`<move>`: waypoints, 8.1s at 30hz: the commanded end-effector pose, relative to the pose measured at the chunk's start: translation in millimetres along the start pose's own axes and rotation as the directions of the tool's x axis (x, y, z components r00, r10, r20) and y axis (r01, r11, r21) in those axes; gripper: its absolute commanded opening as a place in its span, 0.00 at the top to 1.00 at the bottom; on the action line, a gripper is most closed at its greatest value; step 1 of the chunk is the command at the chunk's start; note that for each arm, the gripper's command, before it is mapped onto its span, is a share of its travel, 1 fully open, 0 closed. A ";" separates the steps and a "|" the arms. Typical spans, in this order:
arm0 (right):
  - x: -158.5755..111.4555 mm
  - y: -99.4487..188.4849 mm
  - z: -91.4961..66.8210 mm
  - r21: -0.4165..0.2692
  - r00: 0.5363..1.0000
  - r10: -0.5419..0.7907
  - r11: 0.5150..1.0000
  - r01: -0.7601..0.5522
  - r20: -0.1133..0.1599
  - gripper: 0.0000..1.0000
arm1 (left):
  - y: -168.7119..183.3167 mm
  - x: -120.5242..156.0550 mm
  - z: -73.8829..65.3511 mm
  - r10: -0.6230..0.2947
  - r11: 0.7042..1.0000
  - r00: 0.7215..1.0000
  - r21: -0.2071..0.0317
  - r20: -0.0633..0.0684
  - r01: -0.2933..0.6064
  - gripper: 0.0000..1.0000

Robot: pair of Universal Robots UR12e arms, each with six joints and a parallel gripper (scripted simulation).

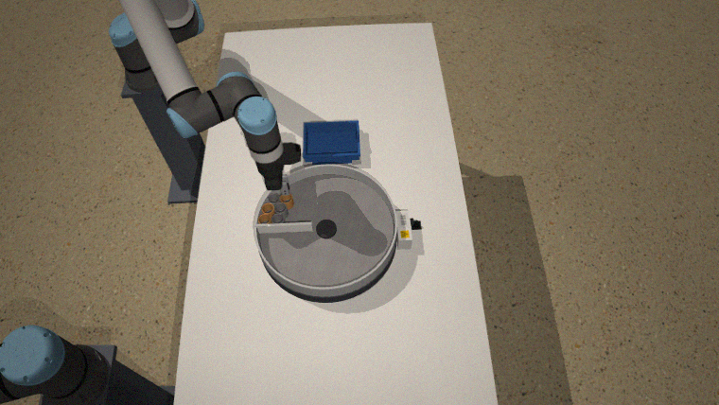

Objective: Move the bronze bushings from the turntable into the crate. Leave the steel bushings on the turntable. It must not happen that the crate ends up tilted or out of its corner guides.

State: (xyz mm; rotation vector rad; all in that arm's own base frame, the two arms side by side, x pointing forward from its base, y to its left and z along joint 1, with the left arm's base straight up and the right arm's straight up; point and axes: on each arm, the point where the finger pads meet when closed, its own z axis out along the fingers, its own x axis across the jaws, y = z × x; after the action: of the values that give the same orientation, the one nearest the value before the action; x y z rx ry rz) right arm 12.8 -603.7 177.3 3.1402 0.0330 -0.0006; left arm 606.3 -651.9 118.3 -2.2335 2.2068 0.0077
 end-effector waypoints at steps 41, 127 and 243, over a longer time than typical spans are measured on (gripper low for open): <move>0.6 0.2 0.3 0.001 1.000 -0.001 1.000 0.001 0.000 0.00 | 0.0 -0.3 7.9 0.000 1.000 1.000 0.001 -0.003 0.000 0.64; 0.6 0.2 0.3 0.001 1.000 -0.001 1.000 0.001 0.000 0.00 | 2.0 -0.8 6.3 0.000 1.000 1.000 0.002 -0.005 0.000 0.64; 0.6 0.2 0.3 0.001 1.000 -0.001 1.000 0.001 0.000 0.00 | 1.8 1.0 28.7 0.000 1.000 1.000 0.003 -0.006 0.000 1.00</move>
State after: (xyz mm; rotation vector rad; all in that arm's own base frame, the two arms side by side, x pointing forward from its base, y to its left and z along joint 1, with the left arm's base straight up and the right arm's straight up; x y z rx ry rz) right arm 12.8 -603.7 177.3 3.1402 0.0330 -0.0006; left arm 606.3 -651.8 88.5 -2.2352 2.2069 0.0000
